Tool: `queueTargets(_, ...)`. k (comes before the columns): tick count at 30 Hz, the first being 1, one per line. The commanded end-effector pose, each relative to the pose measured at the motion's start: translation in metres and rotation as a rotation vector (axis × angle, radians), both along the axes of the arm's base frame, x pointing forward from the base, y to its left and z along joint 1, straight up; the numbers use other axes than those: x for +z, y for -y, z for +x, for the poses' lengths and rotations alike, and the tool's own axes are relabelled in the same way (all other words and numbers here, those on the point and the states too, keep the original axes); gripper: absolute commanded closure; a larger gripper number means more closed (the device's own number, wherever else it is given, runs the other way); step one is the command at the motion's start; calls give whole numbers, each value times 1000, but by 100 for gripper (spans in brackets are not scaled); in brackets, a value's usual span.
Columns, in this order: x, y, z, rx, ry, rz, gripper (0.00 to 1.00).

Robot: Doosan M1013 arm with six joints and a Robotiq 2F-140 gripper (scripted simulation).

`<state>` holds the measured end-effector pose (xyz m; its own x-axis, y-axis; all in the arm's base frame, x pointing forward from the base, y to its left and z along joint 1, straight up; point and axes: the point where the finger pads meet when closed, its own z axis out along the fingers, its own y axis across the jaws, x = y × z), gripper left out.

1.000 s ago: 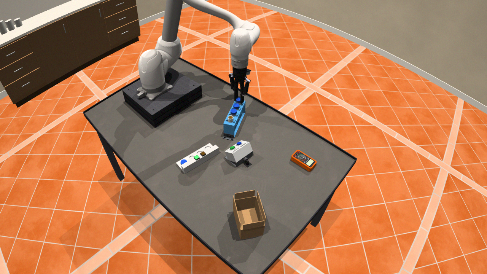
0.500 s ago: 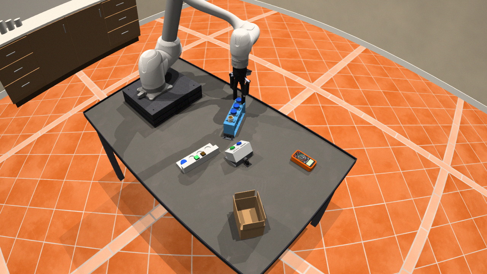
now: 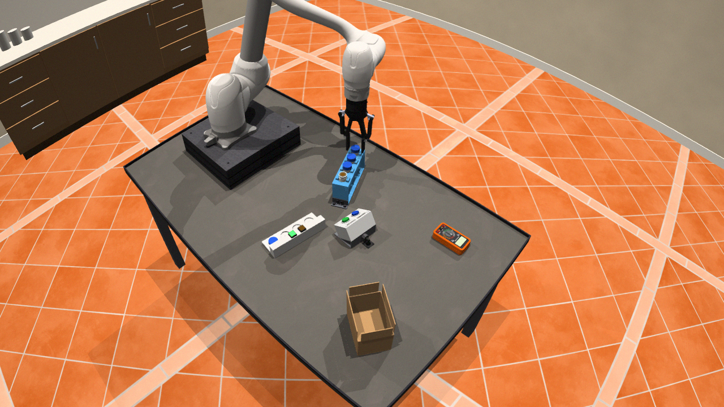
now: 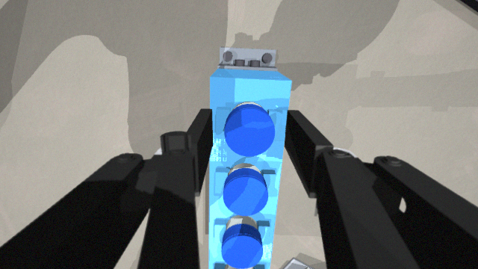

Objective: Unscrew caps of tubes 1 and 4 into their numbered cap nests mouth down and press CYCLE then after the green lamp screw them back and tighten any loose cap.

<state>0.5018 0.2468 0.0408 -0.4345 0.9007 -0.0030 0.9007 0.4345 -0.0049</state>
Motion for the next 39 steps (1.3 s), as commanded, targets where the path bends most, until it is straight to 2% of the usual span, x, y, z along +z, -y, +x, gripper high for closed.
queueTargets(1, 1, 0, 1, 138, -3, 10, 59)
queueTargets(3, 1, 0, 1, 138, -3, 10, 59)
queueTargets(9, 1, 0, 1, 363, -3, 11, 59)
queueTargets(12, 1, 0, 1, 363, -3, 11, 59)
queueTargets(13, 1, 0, 1, 363, -3, 11, 70)
queueTargets(27, 1, 0, 1, 363, -3, 11, 70)
queueTargets(35, 1, 0, 1, 97, -3, 10, 70)
queueTargets(39, 1, 0, 1, 30, -3, 10, 70)
